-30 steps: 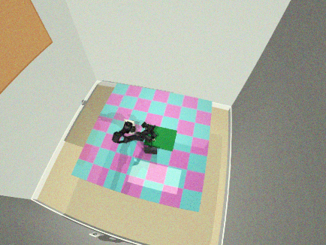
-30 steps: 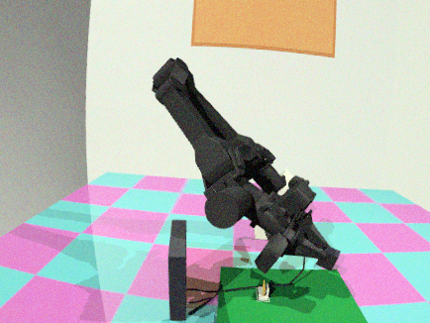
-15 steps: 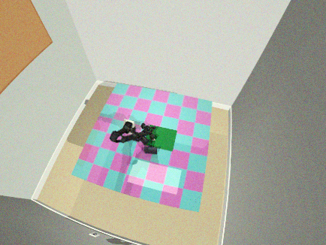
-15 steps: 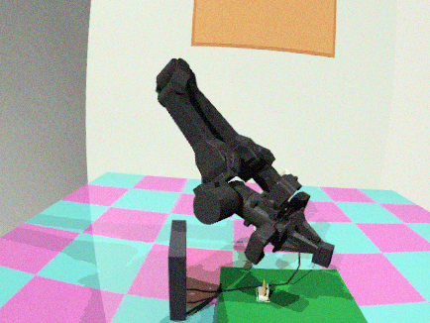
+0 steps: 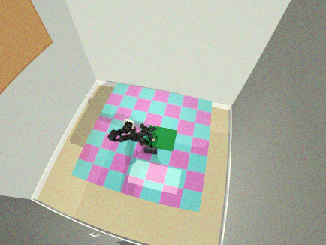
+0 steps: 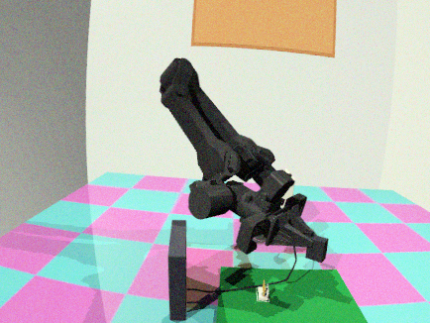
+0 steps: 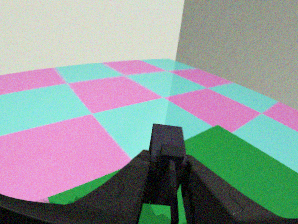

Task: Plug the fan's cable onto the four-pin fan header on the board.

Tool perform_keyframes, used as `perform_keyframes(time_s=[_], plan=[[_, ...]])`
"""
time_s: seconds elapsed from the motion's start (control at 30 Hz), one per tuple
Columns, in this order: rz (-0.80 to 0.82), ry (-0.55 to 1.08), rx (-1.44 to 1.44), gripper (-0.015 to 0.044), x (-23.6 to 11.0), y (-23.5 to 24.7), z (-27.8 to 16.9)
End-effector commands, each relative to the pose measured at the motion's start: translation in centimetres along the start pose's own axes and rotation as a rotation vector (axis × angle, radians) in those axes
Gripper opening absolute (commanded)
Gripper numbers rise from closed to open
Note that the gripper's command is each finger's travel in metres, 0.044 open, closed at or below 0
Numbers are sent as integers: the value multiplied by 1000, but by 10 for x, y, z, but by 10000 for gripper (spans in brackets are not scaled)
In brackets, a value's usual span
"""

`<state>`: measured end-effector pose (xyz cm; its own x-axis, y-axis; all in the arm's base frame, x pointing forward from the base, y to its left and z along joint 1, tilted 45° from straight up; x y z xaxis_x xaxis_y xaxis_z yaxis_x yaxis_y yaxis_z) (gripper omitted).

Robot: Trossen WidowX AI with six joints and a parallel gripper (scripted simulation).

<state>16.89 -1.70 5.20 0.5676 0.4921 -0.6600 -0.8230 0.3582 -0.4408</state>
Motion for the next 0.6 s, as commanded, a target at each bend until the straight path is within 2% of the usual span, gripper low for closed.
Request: perform_keyframes(time_s=[0.0, 0.57], plan=[[4, 2, 4, 0, 0, 0, 4], [7, 4, 5, 0, -1, 1, 9]])
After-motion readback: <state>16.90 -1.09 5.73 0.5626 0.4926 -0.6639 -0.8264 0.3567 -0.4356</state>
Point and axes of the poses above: the point midway between the two fingers, 35 mm back from their tips, its own x axis out along the fingers, its own y axis across the jaws, z = x × y, the point moved 10 cm from there along -x, back along the fingers, and after that the axes turned 1 degree about x, right-handed, at the moved point
